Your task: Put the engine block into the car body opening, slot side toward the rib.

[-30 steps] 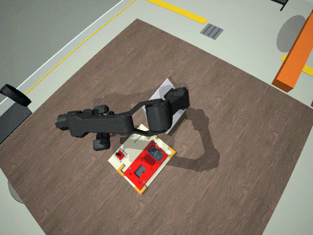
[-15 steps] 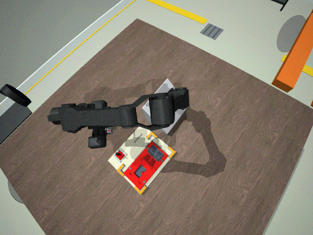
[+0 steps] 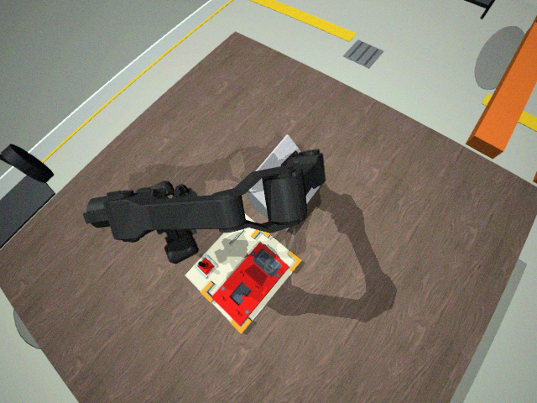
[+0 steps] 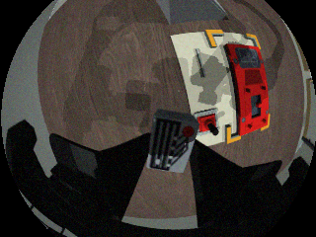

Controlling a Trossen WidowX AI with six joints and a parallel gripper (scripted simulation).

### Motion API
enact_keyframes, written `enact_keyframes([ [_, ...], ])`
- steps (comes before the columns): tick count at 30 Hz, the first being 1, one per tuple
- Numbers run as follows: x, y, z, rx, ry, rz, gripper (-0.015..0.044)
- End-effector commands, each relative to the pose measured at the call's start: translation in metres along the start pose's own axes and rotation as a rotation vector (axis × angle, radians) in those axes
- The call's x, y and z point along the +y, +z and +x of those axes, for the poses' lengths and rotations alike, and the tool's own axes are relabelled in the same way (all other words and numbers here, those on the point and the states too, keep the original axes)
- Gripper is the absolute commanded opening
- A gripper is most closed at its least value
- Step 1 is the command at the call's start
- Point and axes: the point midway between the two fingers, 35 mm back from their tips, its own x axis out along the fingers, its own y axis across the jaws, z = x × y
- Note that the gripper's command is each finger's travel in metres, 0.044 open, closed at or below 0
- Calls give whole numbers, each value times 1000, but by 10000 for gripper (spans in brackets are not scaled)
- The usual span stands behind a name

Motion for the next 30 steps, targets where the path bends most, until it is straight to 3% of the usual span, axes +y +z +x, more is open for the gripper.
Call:
enact_keyframes([
  [1, -12, -1, -1, 15, 3, -163, 0],
  [30, -70, -1, 18, 15, 26, -1156, 0],
])
